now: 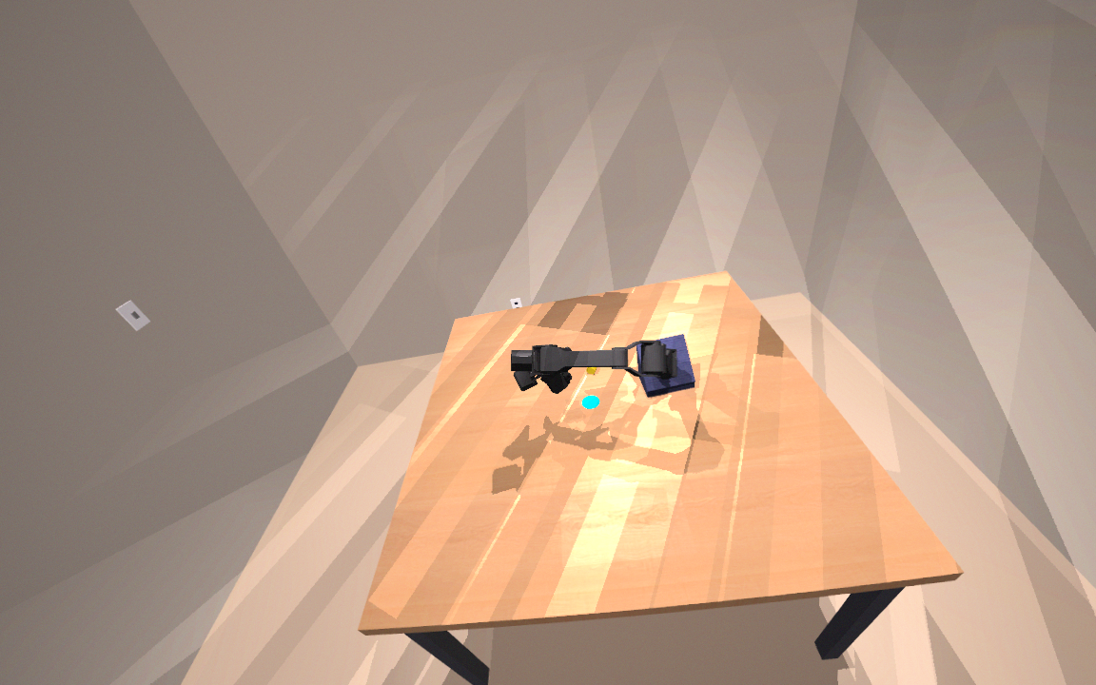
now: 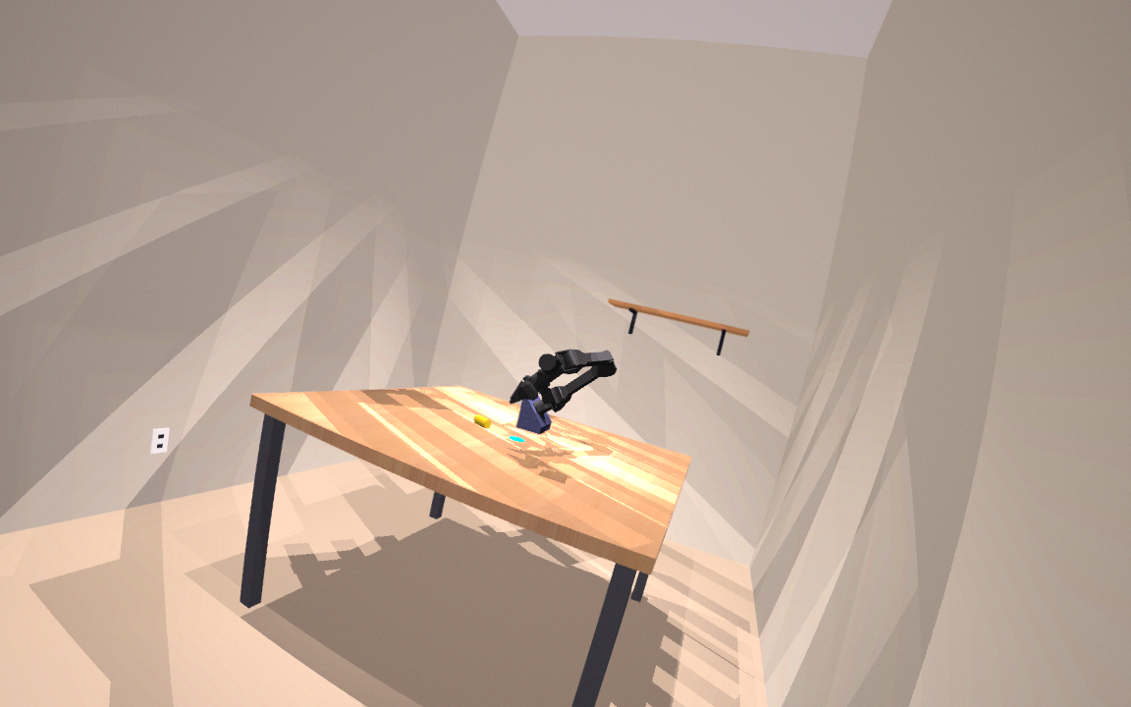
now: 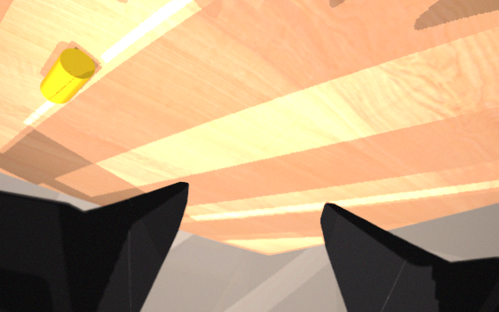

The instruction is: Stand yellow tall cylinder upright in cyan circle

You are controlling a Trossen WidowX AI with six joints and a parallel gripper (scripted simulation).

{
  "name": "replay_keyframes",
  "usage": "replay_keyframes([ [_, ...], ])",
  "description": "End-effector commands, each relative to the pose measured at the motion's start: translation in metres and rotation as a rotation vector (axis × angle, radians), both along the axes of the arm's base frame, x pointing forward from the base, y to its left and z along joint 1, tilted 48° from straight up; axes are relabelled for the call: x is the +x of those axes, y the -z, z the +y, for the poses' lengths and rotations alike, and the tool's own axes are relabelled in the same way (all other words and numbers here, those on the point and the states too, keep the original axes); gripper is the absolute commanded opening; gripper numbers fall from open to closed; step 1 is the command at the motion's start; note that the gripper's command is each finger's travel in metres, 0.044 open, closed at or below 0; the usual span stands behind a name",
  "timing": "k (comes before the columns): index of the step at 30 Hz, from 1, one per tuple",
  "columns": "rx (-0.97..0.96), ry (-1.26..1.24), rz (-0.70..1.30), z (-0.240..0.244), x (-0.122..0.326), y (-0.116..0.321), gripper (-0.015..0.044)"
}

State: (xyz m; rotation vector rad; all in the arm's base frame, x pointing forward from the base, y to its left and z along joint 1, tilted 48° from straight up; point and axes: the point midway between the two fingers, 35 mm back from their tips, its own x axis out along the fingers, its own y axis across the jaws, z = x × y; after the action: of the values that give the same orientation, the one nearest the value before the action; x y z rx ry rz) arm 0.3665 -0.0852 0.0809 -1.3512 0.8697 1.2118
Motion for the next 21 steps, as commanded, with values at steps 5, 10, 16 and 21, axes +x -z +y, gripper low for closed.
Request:
replay_keyframes([
  [5, 0.146, 0.121, 0.16, -0.035, -0.037, 0.045, 0.0309],
  [10, 0.258, 0.211, 0.248, -0.052, -0.063, 0.069, 0.0309],
  [16, 0.405, 0.325, 0.336, -0.066, -0.096, 0.093, 0.0309],
  [21, 0.539, 0.424, 0.394, -0.073, -0.123, 0.109, 0.0309],
])
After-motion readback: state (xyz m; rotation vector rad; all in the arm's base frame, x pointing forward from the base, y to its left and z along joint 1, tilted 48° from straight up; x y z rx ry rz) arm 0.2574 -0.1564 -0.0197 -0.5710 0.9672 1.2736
